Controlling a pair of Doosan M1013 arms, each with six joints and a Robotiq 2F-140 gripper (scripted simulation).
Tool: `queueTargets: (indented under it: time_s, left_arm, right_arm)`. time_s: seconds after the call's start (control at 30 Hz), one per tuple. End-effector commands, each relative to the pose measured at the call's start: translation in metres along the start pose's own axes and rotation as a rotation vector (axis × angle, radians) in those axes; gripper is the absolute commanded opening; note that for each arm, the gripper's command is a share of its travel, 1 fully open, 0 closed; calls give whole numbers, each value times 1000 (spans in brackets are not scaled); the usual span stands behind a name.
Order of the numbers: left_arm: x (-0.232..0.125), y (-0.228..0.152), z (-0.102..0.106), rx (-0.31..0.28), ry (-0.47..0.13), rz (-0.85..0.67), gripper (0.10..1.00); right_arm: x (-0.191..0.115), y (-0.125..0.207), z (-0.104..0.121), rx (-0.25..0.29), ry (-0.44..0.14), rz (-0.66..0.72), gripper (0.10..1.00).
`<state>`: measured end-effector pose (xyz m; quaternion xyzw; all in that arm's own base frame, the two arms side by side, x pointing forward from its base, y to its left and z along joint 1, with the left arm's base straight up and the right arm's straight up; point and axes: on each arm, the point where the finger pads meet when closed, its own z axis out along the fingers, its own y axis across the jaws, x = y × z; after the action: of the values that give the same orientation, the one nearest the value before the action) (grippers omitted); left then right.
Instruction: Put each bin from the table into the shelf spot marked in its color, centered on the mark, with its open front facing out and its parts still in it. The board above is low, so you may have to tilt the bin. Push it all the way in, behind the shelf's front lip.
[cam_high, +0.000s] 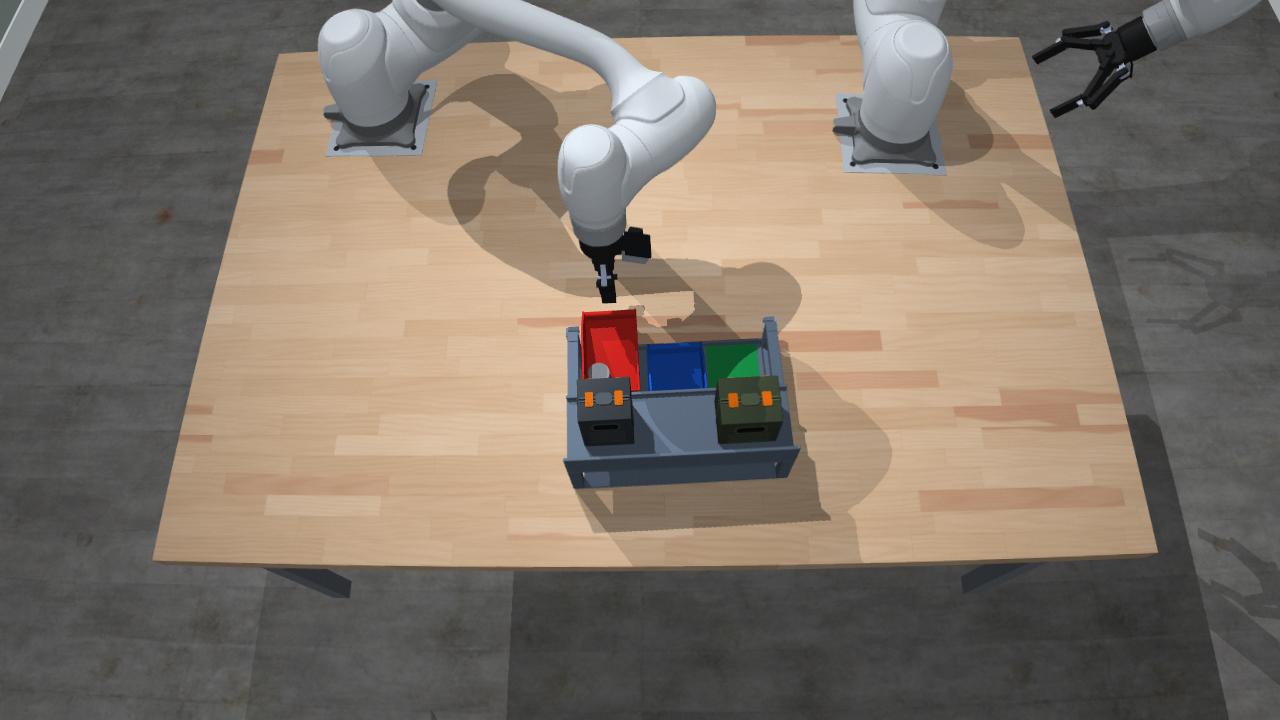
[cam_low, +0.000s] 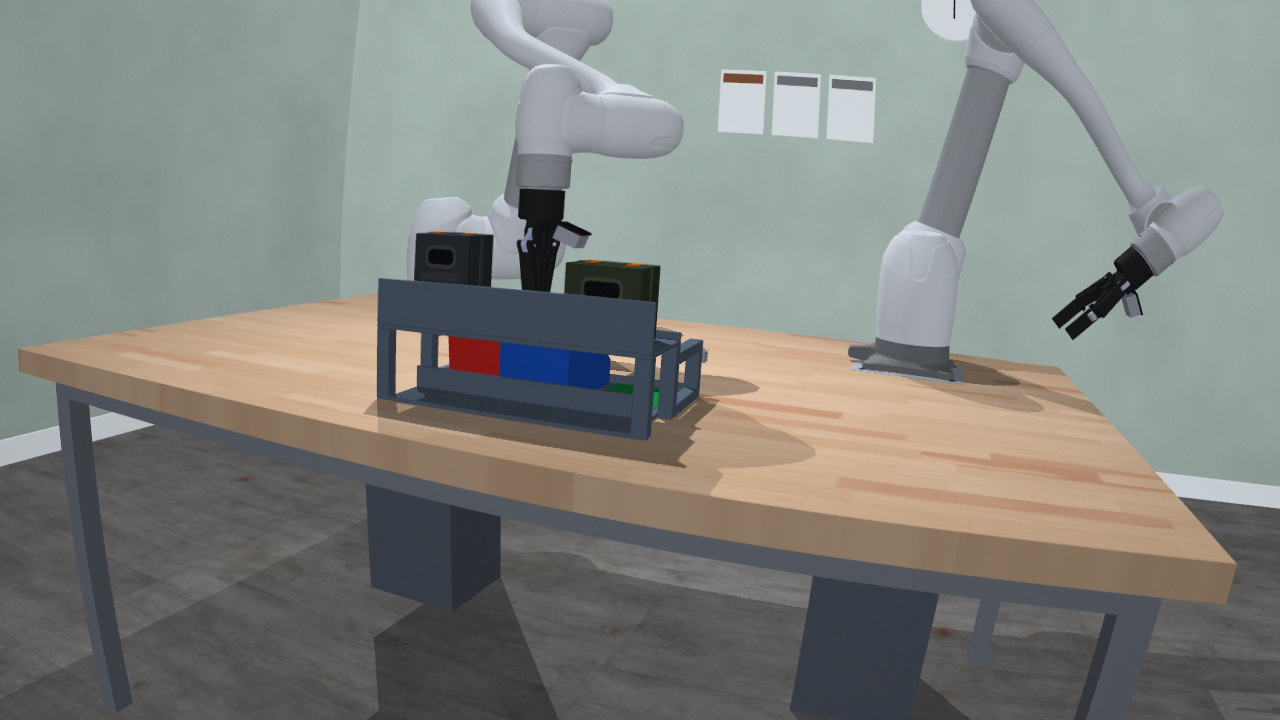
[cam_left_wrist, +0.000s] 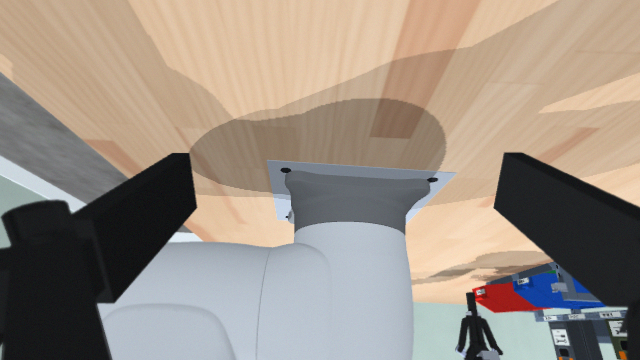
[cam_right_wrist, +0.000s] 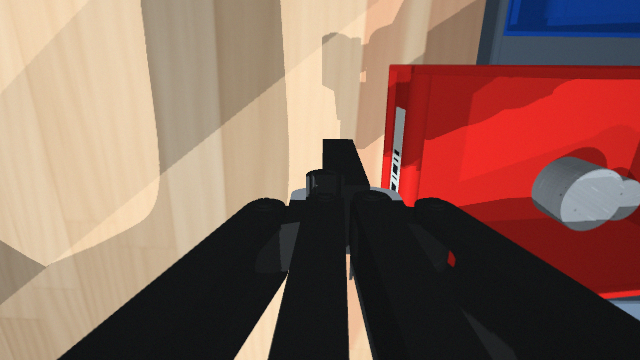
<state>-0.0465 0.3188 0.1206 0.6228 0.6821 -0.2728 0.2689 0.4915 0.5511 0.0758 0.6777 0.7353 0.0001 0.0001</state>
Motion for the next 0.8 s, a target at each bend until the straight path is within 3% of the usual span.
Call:
queueTargets:
  time_s: [0.0,0.77]
  left_arm:
    - [0,0,0,0,1,0,1000]
    - [0,0,0,0,1,0,1000]
  right_arm:
    - [0,0,6,-1,1,0,99]
    - [0,0,19,-1,1,0,99]
